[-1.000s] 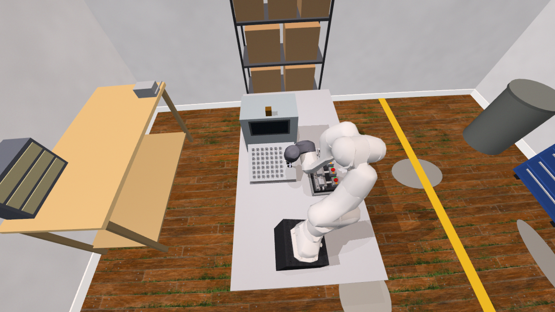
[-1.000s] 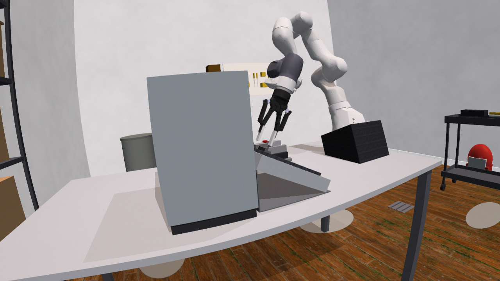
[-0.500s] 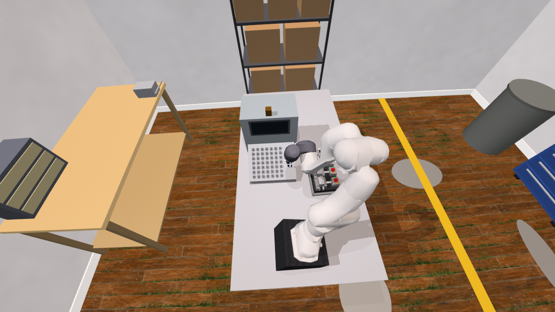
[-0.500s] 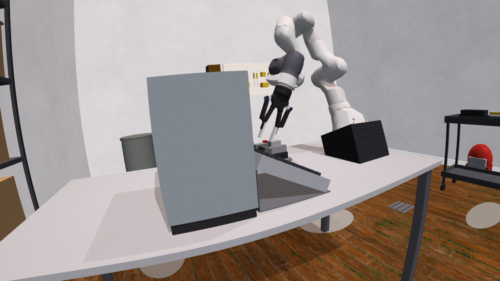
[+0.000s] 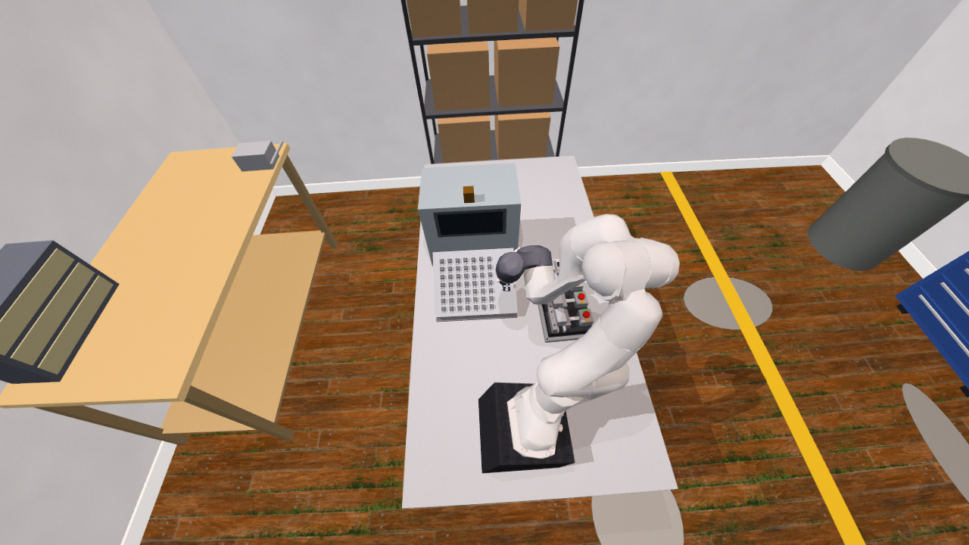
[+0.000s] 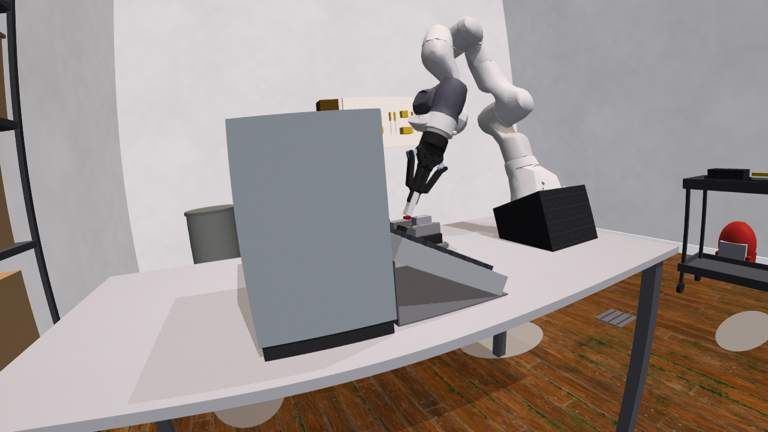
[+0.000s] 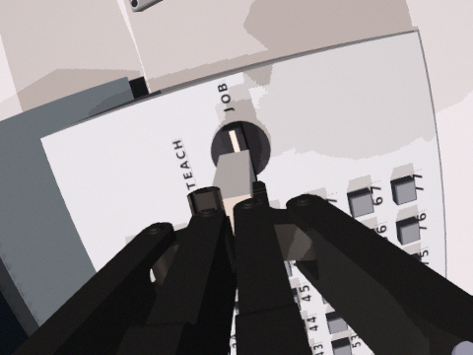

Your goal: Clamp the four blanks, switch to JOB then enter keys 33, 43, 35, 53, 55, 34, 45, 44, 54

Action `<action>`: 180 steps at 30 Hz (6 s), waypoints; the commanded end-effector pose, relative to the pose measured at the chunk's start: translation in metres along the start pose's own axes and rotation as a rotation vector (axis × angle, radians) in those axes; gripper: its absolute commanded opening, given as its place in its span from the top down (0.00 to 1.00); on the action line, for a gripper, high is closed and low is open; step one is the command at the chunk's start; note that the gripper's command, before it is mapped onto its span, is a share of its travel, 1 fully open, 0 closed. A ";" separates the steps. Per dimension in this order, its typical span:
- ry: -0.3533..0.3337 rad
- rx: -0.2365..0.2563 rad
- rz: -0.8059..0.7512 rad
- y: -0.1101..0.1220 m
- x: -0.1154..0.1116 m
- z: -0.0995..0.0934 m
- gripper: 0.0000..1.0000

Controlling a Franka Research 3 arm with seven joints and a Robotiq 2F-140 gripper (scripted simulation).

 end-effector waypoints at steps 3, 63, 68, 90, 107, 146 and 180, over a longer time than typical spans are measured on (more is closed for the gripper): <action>0.002 0.001 -0.008 0.000 0.000 -0.001 1.00; 0.002 0.001 -0.068 -0.026 -0.203 0.041 1.00; 0.002 0.001 -0.068 -0.026 -0.203 0.041 1.00; 0.002 0.001 -0.068 -0.026 -0.203 0.043 1.00; 0.002 0.001 -0.068 -0.026 -0.203 0.051 1.00; 0.002 0.001 -0.068 -0.026 -0.203 0.055 1.00; 0.002 0.001 -0.068 -0.026 -0.203 0.020 1.00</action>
Point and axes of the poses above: the point where the finger pads meet when closed, its own z axis out along the fingers, its own y axis across the jaws, x = y × z, the point moved 6 cm from there along -z, back along the fingers, and after that the axes turned 7 degrees about z, right-handed, at the moved point
